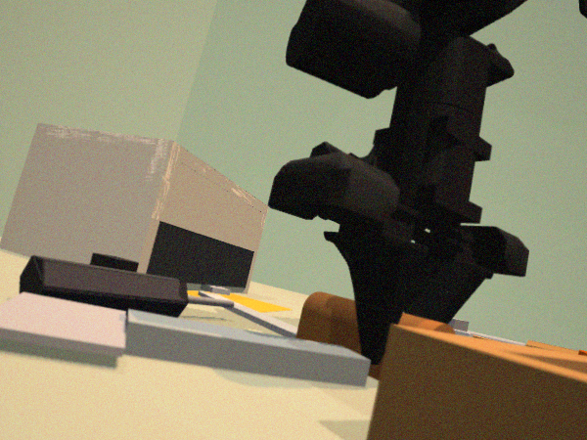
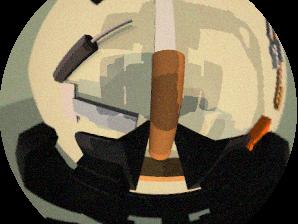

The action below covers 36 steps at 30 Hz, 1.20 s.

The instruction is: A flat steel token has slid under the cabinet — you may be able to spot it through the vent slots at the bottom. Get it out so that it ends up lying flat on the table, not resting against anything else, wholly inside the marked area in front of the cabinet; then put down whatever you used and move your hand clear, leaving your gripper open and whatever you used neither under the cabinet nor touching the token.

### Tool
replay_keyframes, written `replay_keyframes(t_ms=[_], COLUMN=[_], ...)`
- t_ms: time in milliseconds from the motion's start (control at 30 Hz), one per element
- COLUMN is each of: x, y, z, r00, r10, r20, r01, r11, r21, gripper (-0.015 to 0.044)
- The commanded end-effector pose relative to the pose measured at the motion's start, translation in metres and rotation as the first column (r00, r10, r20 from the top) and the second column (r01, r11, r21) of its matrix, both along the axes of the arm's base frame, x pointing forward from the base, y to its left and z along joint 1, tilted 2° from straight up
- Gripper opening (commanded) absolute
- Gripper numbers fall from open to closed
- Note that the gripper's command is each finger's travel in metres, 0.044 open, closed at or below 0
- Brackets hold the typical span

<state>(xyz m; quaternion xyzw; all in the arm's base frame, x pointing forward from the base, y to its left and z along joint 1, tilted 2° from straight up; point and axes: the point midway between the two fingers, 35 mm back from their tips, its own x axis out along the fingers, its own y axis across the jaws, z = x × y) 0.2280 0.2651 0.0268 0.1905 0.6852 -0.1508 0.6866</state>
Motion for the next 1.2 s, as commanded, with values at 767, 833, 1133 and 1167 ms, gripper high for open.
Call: replay_keyframes(t_ms=[767,833,1133,1167], x=[-0.011,-0.009,0.002,0.003], y=[0.019,0.018,0.012,0.012], z=[0.003,0.003,0.003,0.003], r00=[1.000,1.000,1.000,1.000], r10=[-0.018,-0.018,-0.019,-0.019], r20=[-0.001,-0.001,0.000,0.000], r01=[0.018,0.018,0.019,0.019], r11=[1.000,1.000,1.000,1.000], r21=[0.002,0.002,0.002,0.002], gripper=[0.0000,0.0000,0.0000,0.0000])
